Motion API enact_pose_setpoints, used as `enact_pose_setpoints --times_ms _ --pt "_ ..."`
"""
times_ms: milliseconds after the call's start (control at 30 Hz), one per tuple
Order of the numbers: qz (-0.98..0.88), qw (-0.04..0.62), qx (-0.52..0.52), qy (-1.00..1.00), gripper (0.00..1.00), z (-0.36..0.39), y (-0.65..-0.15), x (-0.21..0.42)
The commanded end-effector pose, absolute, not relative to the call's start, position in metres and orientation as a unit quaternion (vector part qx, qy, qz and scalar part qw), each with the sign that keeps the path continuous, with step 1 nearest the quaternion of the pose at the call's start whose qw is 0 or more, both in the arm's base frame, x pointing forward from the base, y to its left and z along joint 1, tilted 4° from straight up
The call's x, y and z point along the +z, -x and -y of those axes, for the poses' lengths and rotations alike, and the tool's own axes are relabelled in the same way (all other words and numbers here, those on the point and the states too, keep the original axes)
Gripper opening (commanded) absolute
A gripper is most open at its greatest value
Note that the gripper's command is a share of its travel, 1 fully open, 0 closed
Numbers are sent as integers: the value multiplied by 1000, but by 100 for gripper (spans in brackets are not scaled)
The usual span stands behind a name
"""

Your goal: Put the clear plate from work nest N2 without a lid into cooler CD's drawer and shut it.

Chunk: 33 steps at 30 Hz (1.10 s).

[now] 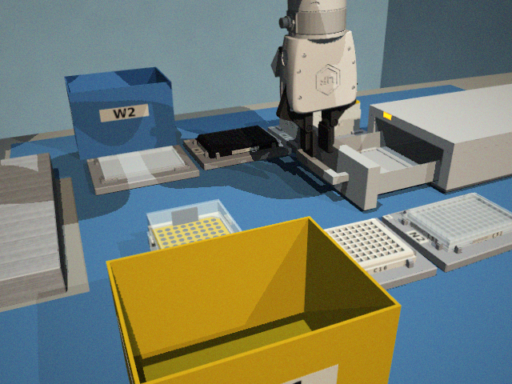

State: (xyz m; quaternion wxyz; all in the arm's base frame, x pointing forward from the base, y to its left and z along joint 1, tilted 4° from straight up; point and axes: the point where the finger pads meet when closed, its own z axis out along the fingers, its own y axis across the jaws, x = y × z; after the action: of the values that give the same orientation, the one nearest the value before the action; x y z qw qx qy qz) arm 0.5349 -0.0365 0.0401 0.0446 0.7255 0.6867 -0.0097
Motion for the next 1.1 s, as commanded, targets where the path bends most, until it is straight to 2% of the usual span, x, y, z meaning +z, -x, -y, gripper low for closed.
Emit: enact_pose_setpoints --times_ms 0,1067 --pt "-688 27 -27 -725 21 35 -498 8" --pt "-688 27 -27 -725 21 35 -493 8"
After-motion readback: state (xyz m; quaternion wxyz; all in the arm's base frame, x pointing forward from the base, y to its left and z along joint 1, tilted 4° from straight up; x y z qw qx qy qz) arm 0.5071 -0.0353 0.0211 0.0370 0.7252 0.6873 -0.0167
